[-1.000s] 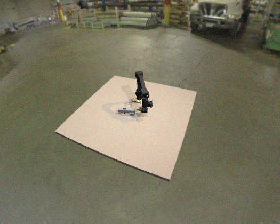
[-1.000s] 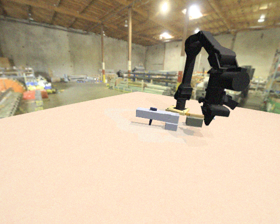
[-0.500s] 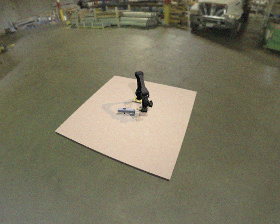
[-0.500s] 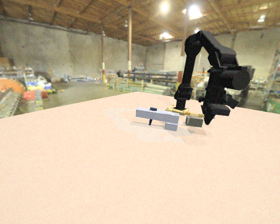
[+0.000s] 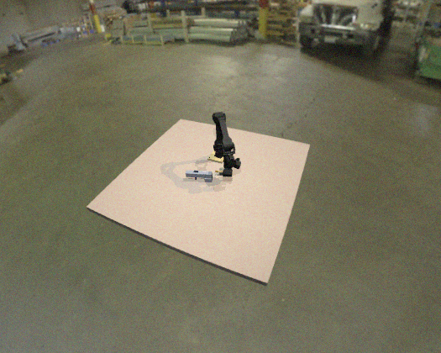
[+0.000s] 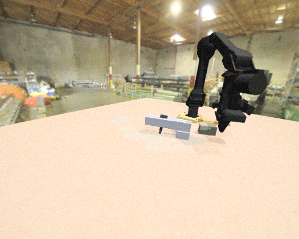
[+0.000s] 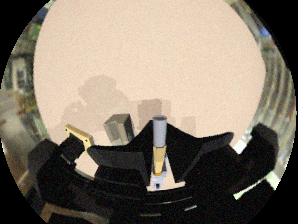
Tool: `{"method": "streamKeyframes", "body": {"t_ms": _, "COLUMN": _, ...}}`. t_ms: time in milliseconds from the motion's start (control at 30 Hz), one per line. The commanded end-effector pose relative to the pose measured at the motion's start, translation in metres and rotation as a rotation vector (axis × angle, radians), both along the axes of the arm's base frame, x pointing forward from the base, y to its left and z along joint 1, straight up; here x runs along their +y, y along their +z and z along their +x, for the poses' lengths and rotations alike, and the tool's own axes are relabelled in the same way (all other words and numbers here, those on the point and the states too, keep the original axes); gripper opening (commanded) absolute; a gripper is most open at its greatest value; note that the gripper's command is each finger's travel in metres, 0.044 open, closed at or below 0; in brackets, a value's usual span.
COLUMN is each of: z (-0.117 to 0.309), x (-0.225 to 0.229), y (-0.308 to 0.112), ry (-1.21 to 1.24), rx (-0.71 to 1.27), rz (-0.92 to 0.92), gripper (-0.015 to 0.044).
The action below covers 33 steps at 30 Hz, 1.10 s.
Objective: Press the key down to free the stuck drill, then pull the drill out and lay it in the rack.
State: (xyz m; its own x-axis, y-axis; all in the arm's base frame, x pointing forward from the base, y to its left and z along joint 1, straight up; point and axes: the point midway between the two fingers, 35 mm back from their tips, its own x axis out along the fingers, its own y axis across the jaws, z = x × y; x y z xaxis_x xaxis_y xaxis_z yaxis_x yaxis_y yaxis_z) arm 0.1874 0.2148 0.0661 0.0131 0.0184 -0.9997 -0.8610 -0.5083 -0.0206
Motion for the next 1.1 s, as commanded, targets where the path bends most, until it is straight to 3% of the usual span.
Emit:
{"method": "streamKeyframes", "body": {"t_ms": 0, "z": 0.0007, "x": 0.0004, "y": 0.0033, "ry": 0.002, "rx": -0.005, "rz": 0.005, "gripper": 0.0000}}
{"method": "streamKeyframes", "body": {"t_ms": 1067, "z": 0.0018, "x": 0.0010, "y": 0.0105, "ry": 0.002, "rx": -0.005, "rz": 0.005, "gripper": 0.0000}}
